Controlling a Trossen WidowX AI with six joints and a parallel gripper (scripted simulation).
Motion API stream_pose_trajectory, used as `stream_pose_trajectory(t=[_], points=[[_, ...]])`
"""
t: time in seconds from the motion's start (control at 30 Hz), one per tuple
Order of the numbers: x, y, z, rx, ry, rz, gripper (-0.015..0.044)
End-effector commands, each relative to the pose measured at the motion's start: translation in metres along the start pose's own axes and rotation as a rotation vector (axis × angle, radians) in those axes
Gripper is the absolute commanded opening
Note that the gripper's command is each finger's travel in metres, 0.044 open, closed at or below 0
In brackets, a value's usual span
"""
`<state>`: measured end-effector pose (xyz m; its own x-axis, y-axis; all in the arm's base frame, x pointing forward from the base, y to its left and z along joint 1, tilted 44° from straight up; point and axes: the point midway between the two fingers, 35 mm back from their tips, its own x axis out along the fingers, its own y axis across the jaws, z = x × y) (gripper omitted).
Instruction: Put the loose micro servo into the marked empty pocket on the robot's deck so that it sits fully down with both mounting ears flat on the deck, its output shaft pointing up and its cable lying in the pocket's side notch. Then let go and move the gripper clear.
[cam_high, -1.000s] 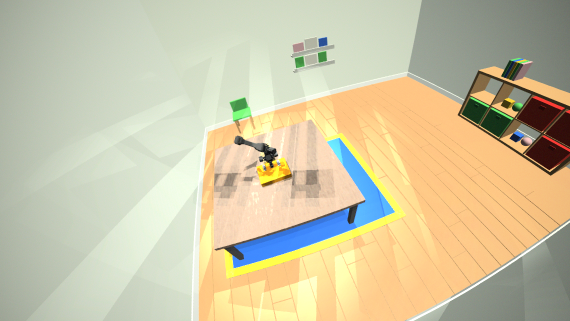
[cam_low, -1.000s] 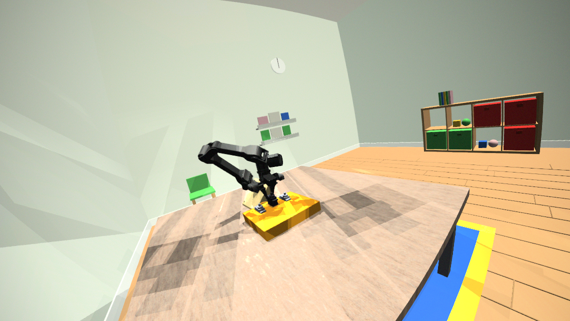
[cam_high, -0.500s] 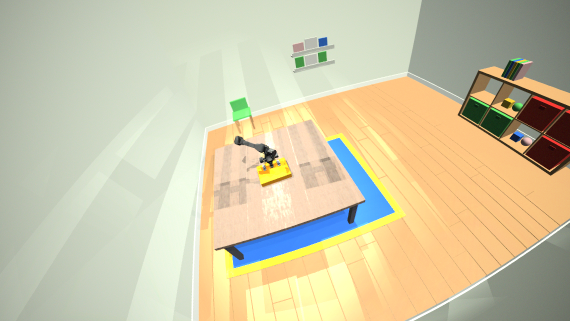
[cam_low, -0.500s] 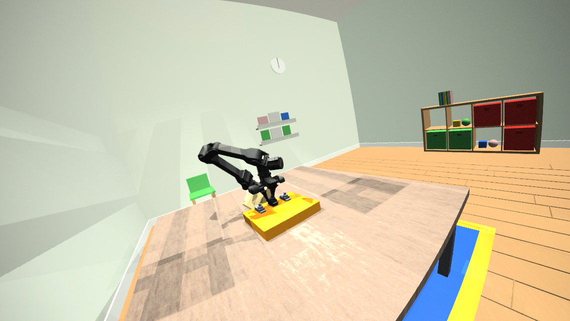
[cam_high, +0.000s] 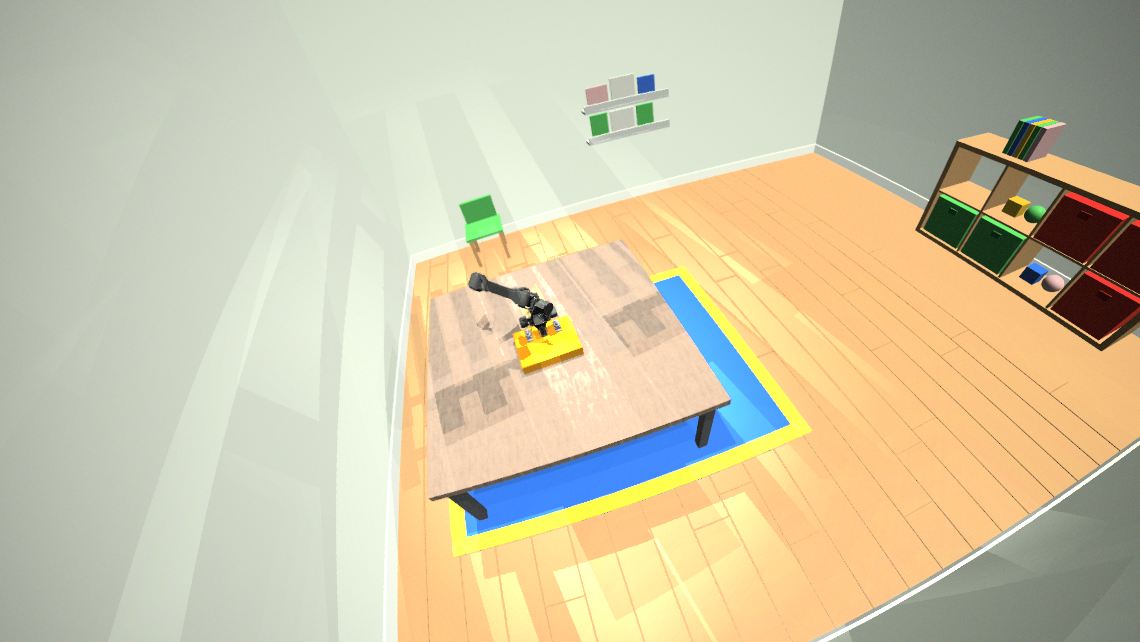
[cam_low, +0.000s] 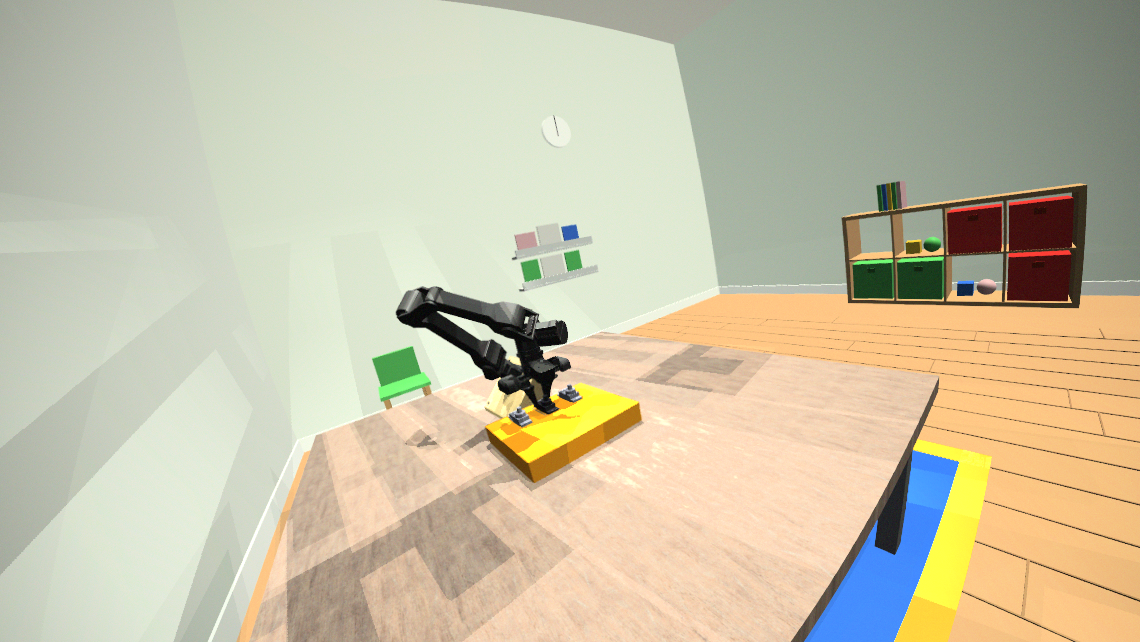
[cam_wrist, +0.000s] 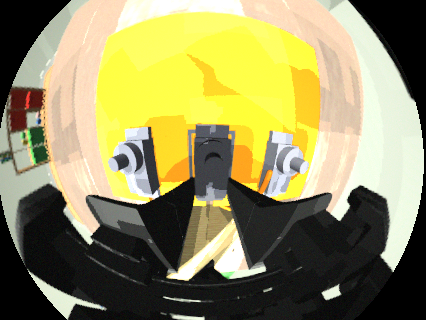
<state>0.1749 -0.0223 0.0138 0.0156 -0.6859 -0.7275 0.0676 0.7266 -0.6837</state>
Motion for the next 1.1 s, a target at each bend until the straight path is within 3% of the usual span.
stream_pose_trajectory(t=[0.0, 0.17, 0.4, 0.57, 0.87, 1.07], points=[[0.0, 0.0, 0.0, -0.001, -0.006, -0.004, 0.0053], [0.0, 0.0, -0.001, -0.001, -0.006, -0.004, 0.0184], [-0.033, 0.0, -0.002, -0.002, -0.005, -0.002, 0.0187], [-0.035, 0.001, 0.0, -0.002, -0.005, -0.003, 0.0187], [-0.068, 0.003, 0.055, -0.003, -0.011, -0.002, 0.0424], [-0.097, 0.001, 0.102, 0.001, -0.009, -0.001, 0.044]])
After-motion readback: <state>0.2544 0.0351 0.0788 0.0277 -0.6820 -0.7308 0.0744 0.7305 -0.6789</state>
